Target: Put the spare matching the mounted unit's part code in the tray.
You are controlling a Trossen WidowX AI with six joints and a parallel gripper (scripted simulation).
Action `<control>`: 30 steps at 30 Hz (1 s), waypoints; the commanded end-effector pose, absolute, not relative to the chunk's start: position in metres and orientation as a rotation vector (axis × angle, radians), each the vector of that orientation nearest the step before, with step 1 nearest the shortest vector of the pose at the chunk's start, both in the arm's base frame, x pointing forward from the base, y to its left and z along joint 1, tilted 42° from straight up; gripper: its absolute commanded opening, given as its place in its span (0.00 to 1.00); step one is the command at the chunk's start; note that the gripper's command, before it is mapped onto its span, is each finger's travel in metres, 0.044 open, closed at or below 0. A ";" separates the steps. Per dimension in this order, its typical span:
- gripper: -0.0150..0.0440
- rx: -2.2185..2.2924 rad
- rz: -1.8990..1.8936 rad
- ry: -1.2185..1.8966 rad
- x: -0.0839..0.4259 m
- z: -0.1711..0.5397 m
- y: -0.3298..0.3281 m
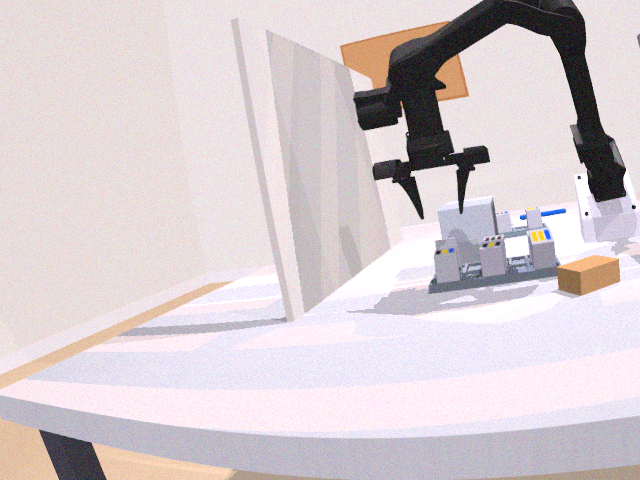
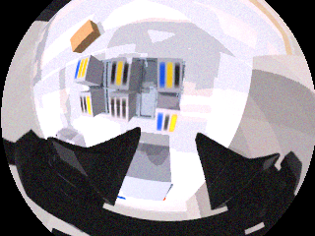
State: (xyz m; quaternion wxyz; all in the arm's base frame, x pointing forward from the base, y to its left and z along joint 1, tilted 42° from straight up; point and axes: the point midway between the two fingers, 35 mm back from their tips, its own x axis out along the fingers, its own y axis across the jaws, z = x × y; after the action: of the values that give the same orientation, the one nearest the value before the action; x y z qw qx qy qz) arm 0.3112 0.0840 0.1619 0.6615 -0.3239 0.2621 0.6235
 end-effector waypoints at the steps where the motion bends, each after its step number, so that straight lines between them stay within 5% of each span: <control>1: 0.76 -0.723 1.415 0.596 0.311 0.157 0.088; 30: 0.76 -0.723 1.415 0.596 0.316 0.121 0.119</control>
State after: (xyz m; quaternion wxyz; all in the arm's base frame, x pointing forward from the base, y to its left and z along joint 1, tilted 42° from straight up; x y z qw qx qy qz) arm 0.3183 0.1152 0.1289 0.6632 -0.3218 0.2579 0.6246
